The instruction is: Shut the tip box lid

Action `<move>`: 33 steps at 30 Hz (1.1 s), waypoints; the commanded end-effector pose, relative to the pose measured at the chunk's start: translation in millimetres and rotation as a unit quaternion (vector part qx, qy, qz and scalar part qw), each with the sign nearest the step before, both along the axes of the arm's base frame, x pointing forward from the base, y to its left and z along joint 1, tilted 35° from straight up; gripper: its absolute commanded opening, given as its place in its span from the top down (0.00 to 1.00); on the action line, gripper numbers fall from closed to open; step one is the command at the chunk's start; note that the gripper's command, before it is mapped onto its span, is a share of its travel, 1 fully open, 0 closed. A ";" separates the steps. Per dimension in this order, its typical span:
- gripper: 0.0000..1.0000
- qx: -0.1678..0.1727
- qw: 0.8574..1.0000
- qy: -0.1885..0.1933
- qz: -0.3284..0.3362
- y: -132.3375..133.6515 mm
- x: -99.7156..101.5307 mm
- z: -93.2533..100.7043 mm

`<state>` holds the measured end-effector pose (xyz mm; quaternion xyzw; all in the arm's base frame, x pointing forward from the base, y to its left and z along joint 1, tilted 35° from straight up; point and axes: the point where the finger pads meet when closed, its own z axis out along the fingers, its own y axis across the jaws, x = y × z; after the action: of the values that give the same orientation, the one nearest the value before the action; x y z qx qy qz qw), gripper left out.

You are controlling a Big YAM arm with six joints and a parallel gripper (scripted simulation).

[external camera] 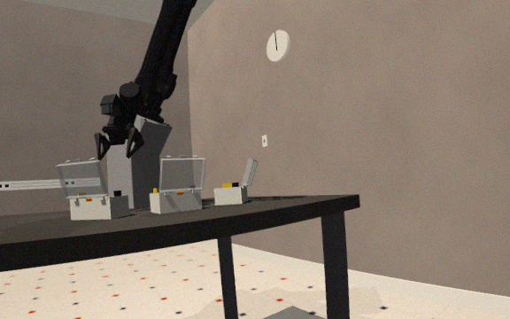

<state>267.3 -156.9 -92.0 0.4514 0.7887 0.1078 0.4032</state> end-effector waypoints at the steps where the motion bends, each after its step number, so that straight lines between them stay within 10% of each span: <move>1: 0.00 0.007 1.000 -0.018 -0.009 7.9 11.0 -8.5; 18: 0.00 0.008 1.000 -0.018 -0.009 26.5 49.3 -69.9; 33: 0.00 0.009 1.000 -0.009 -0.011 25.9 40.8 -66.9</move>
<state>316.1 -134.7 -162.9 0.4556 0.7806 0.1129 0.4127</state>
